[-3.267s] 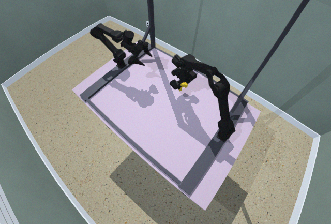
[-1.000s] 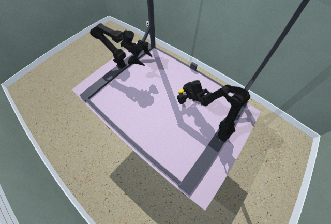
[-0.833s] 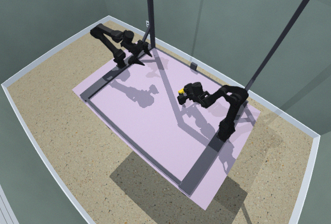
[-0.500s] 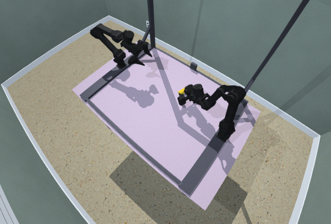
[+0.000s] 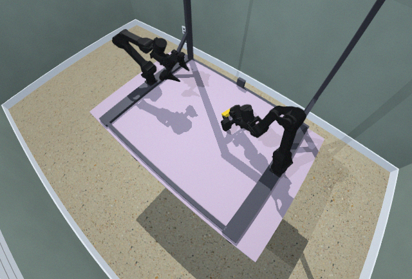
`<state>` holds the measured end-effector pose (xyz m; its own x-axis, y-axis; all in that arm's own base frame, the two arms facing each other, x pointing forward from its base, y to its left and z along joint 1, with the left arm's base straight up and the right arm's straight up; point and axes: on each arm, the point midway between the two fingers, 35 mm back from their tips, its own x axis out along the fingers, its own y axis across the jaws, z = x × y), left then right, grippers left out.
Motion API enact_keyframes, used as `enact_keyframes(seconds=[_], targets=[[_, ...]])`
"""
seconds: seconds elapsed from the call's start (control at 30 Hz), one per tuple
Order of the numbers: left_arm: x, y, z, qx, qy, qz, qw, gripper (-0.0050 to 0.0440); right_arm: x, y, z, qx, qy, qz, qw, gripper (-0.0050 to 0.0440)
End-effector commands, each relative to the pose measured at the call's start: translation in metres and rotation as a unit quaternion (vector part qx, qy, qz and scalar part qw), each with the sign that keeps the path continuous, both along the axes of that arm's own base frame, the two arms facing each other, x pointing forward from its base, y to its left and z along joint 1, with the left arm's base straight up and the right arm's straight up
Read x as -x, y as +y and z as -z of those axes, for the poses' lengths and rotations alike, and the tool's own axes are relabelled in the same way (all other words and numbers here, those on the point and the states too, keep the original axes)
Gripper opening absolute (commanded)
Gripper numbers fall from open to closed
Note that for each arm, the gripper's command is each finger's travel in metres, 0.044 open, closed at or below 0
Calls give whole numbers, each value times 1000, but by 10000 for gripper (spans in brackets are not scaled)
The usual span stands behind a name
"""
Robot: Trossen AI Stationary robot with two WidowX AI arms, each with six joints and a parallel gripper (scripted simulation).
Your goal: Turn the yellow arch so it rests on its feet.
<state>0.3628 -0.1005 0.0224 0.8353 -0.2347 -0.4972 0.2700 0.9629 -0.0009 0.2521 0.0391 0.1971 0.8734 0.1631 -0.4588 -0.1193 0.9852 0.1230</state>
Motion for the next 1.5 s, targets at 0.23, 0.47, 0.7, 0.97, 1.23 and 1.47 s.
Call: enact_keyframes(seconds=[0.23,0.47,0.7,0.97,1.23,1.47], targets=[[-3,2,2,2,-7,-2,1000,287,-1,0,-8,-3,-12,0,1000,400],[-5,1,-3,3,-13,-2,1000,371,-1,0,-8,-3,-12,0,1000,400],[5,4,-8,4,-13,-2,1000,400,-1,0,-8,-3,-12,0,1000,400],[20,8,-16,3,-12,-2,1000,400,-10,-5,-24,-11,-32,24,999,400],[44,14,-30,3,-11,-2,1000,400,-27,-11,-43,-18,-59,49,997,400],[24,-7,-50,-10,-5,31,999,400,-35,-5,-52,-15,-59,29,998,400]])
